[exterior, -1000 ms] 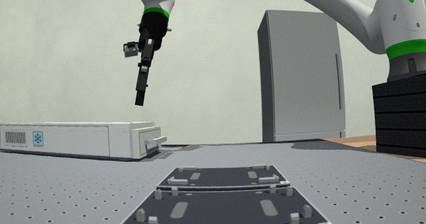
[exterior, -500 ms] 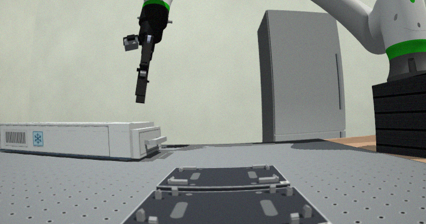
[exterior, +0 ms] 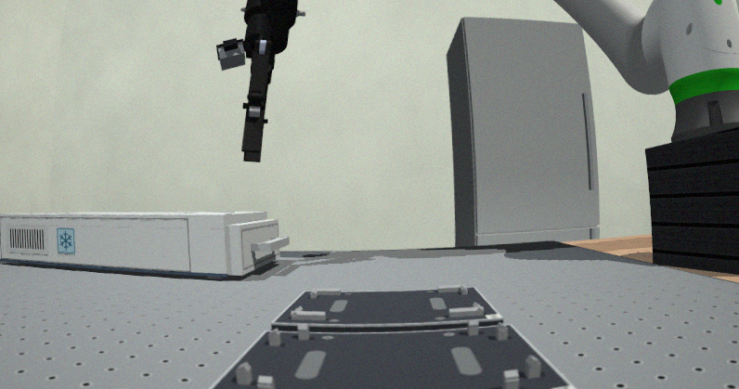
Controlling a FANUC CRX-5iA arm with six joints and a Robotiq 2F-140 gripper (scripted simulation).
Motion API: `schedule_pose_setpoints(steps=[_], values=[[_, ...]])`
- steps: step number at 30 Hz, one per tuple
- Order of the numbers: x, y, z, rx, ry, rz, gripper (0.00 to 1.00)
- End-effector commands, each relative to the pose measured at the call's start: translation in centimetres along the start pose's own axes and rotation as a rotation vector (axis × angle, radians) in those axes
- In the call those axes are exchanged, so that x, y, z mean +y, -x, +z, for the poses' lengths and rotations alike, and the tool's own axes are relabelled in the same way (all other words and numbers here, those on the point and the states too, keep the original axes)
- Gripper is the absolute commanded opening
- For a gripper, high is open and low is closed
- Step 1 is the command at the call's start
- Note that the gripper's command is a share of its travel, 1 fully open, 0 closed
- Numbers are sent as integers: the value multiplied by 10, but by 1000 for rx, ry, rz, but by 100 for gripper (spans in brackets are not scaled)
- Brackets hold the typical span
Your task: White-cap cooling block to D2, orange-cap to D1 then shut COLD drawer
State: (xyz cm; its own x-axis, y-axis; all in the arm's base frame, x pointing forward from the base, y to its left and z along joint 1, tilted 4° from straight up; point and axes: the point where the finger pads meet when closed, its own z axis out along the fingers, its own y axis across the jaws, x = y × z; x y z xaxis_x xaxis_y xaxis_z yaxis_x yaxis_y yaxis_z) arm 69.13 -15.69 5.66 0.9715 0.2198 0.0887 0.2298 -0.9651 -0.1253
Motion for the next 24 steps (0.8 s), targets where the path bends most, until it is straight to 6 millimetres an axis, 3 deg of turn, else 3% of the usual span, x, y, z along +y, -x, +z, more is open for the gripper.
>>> schedule_pose_setpoints(steps=[1, 24], values=[[-13, 4, -6, 3, 2, 0, 35], [-85, 41, -27, -41, 53, 81, 35]])
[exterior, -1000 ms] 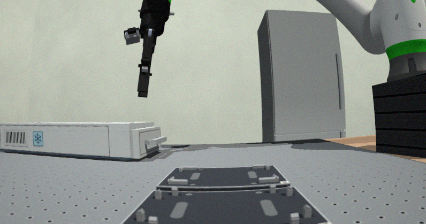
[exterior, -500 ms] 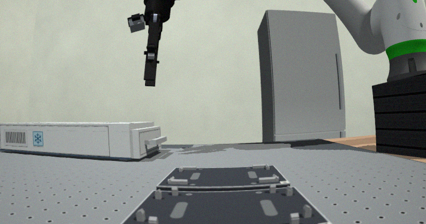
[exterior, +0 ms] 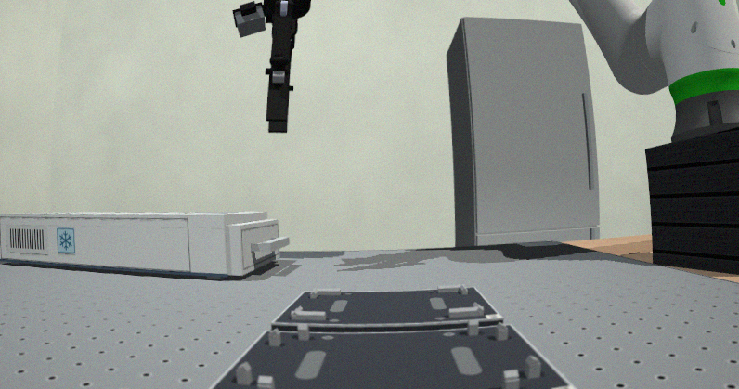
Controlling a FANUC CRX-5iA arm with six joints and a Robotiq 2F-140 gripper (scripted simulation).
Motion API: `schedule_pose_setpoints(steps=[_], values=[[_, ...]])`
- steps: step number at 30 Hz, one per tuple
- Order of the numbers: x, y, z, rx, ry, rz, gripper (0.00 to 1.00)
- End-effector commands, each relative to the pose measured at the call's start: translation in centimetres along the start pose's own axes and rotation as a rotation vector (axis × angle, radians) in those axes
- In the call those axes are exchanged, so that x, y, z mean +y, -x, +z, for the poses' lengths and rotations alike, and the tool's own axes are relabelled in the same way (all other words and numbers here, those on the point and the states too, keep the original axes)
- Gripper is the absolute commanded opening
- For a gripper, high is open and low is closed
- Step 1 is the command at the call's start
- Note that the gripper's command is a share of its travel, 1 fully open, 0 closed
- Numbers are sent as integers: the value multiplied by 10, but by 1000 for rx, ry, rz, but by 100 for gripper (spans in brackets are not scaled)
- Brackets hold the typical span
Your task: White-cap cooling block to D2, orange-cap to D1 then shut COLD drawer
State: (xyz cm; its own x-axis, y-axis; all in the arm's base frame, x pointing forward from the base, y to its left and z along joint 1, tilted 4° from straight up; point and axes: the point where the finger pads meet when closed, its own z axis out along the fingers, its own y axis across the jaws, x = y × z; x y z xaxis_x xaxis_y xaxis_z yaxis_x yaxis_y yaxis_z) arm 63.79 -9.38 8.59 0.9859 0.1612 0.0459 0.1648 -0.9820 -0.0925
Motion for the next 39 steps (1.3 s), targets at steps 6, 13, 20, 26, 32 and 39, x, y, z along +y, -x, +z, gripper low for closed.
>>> schedule_pose_setpoints(steps=[6, 13, 20, 26, 32, 39], values=[[-19, 16, -8, -5, 15, 17, 35], [-39, 35, -14, -15, 34, 43, 35], [-53, 49, -17, -23, 55, 68, 35], [-68, 68, -20, -28, 75, 92, 35], [-82, 87, -23, -28, 75, 92, 35], [-92, 104, -25, -31, 96, 116, 35]])
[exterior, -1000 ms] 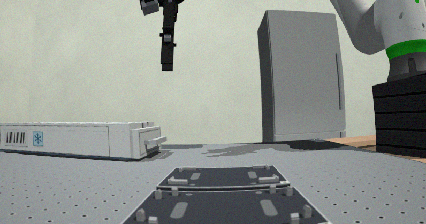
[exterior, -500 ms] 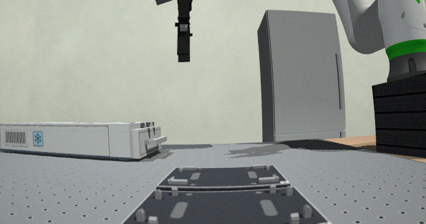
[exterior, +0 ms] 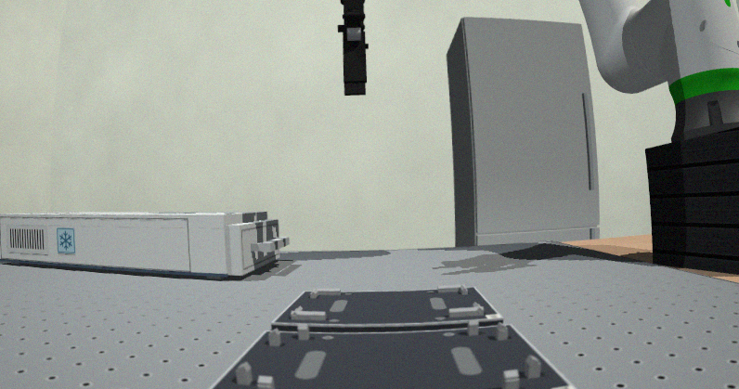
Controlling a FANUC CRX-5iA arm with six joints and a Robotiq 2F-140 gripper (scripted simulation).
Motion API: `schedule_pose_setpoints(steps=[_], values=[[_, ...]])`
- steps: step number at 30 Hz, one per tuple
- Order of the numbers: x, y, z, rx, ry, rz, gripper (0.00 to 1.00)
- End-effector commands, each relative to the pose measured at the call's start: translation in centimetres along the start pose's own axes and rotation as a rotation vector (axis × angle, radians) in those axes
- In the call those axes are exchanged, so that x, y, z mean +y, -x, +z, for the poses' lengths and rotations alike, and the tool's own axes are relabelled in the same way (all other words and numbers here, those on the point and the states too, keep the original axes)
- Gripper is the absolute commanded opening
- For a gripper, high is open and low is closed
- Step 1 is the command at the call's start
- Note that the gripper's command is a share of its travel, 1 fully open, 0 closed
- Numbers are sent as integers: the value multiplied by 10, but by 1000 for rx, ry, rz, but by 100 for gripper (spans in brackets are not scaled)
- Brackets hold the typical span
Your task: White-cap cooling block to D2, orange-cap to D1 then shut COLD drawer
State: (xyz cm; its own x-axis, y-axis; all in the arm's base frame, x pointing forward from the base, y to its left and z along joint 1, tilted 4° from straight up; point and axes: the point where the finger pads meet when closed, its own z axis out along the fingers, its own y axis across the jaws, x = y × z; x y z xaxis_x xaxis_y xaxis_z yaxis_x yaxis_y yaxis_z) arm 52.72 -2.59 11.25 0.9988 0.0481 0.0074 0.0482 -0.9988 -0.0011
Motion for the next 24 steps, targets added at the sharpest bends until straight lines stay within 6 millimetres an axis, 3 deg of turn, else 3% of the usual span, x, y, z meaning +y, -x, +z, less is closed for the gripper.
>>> schedule_pose_setpoints(steps=[1, 24], values=[[-5, 11, -2, 2, 2, 1, 35], [-27, 92, 0, 9, 63, 69, 35]])
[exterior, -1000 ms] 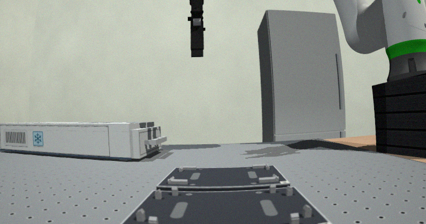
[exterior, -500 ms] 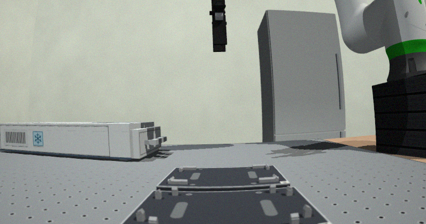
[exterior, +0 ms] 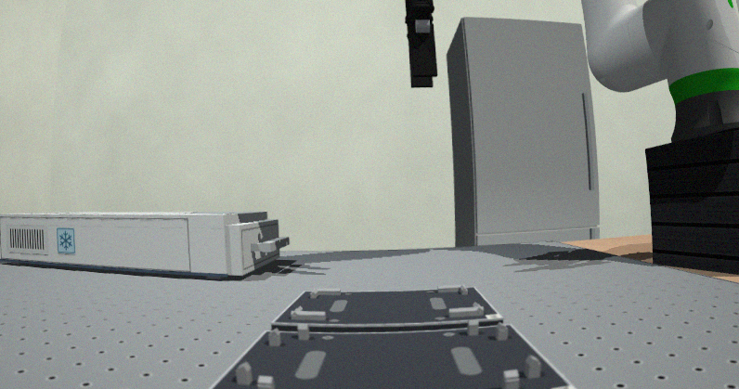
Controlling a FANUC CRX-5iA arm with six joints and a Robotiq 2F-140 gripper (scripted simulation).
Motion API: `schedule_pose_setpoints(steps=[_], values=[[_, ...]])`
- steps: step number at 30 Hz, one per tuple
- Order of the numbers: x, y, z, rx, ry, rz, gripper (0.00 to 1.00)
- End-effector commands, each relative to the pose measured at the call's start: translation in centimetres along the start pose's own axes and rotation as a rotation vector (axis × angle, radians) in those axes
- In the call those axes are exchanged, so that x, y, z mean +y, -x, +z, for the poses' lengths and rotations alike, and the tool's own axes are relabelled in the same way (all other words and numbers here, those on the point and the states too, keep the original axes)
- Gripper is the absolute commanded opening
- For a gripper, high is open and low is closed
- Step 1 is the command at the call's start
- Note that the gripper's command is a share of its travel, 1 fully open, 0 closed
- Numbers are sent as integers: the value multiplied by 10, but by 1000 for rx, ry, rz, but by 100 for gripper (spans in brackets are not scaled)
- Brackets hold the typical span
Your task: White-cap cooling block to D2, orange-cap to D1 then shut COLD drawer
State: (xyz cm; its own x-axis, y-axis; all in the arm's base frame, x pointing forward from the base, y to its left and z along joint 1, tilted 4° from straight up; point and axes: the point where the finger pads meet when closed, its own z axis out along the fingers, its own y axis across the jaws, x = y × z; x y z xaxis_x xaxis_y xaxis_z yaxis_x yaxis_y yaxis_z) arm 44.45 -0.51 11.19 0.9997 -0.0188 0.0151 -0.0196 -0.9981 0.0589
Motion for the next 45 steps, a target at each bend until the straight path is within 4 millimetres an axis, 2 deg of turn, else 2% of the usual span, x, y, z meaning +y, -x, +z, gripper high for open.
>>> schedule_pose_setpoints(steps=[1, 24, 39, 41, 45], values=[[-2, 14, 0, 3, 3, 2, 35], [-2, 16, 0, 3, 3, 2, 35], [-2, 16, 0, 4, 2, 402, 34], [-2, 16, 0, 4, 2, 402, 34], [-2, 16, 0, 4, 2, 509, 34]])
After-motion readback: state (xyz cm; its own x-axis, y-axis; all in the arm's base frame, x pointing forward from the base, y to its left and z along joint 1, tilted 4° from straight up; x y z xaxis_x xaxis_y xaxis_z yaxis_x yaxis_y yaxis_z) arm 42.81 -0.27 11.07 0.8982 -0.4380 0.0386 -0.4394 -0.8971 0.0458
